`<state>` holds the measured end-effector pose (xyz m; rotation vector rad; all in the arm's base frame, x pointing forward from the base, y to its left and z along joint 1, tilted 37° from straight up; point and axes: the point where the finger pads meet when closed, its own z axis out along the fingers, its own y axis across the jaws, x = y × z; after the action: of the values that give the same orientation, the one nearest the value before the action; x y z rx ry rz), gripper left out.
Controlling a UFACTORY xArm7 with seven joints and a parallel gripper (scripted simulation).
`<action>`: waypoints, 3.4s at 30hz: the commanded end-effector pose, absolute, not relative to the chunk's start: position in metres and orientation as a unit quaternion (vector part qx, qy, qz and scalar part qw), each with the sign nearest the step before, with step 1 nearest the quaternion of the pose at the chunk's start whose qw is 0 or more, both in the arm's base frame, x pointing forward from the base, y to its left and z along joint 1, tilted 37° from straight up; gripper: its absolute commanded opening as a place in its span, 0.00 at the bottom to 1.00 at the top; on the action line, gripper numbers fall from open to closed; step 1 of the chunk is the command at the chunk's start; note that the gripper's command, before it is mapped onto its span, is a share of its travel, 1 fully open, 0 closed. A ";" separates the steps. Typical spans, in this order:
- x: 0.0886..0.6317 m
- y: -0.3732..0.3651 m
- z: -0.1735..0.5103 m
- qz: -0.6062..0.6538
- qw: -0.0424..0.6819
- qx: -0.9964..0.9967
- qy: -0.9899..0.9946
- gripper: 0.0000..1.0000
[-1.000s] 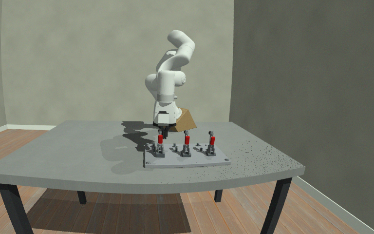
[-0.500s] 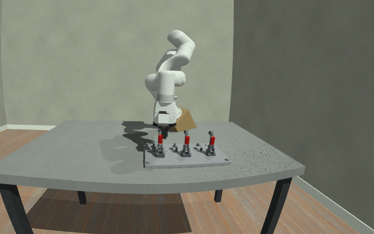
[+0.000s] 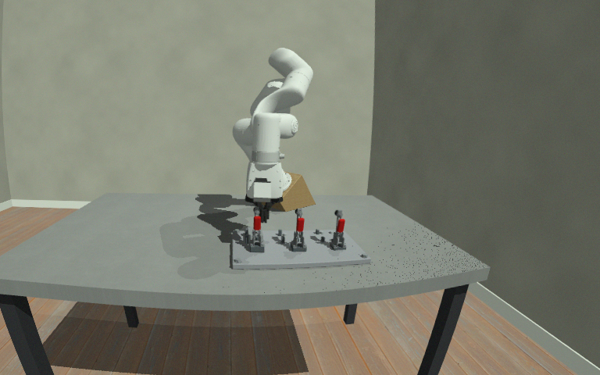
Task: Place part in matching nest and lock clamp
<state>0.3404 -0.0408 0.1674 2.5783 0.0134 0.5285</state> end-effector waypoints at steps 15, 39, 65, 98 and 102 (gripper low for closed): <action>0.318 -0.090 0.137 0.196 0.252 0.948 0.006 0.00; 0.320 -0.085 0.141 0.196 0.252 0.948 0.006 0.00; 0.320 -0.083 0.142 0.196 0.252 0.948 0.006 0.00; 0.320 -0.083 0.142 0.196 0.252 0.948 0.006 0.00; 0.320 -0.083 0.142 0.196 0.252 0.948 0.006 0.00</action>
<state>0.3404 -0.0408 0.1674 2.5783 0.0134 0.5285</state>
